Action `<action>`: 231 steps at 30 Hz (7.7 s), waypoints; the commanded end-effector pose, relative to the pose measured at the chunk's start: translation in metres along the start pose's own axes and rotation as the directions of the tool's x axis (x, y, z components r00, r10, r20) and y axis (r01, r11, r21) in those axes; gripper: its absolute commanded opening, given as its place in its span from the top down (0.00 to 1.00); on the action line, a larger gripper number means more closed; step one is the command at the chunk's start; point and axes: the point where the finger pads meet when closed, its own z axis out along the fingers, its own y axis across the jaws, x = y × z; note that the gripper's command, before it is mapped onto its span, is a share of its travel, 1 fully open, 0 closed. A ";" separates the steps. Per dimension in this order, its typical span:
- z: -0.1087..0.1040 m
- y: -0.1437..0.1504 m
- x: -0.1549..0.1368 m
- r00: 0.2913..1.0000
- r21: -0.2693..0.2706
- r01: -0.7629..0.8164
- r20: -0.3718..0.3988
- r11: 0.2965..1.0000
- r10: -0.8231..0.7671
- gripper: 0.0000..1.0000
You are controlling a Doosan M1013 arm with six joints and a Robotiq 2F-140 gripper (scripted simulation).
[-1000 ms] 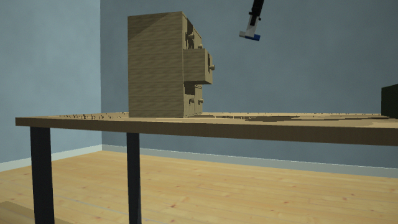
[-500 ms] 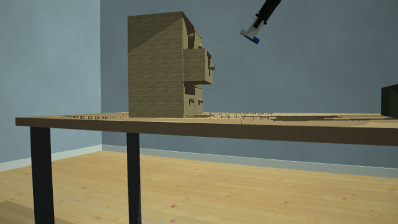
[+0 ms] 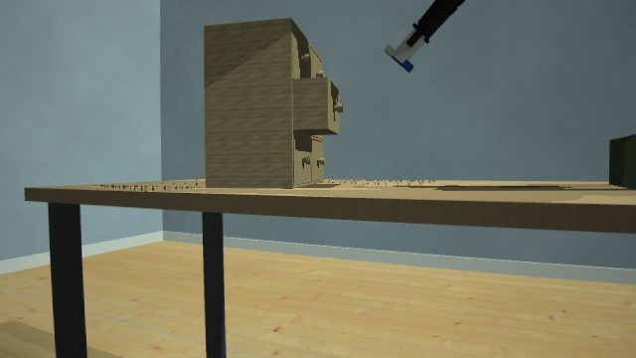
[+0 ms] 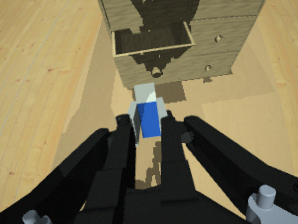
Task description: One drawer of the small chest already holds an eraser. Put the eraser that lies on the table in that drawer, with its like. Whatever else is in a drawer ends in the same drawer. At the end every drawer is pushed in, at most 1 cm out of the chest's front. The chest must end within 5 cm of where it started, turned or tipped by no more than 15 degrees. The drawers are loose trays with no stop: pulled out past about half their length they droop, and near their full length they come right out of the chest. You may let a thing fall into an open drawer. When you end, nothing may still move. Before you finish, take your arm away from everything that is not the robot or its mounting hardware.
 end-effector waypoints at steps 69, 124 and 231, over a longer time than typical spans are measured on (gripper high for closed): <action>0.004 -0.001 -0.004 0.889 0.049 0.008 -0.458 0.999 0.015 0.89; 0.112 -0.007 0.112 0.889 0.049 0.008 -0.458 0.999 0.015 0.89; -0.002 -0.001 0.003 0.889 0.049 0.008 -0.458 0.999 0.015 0.00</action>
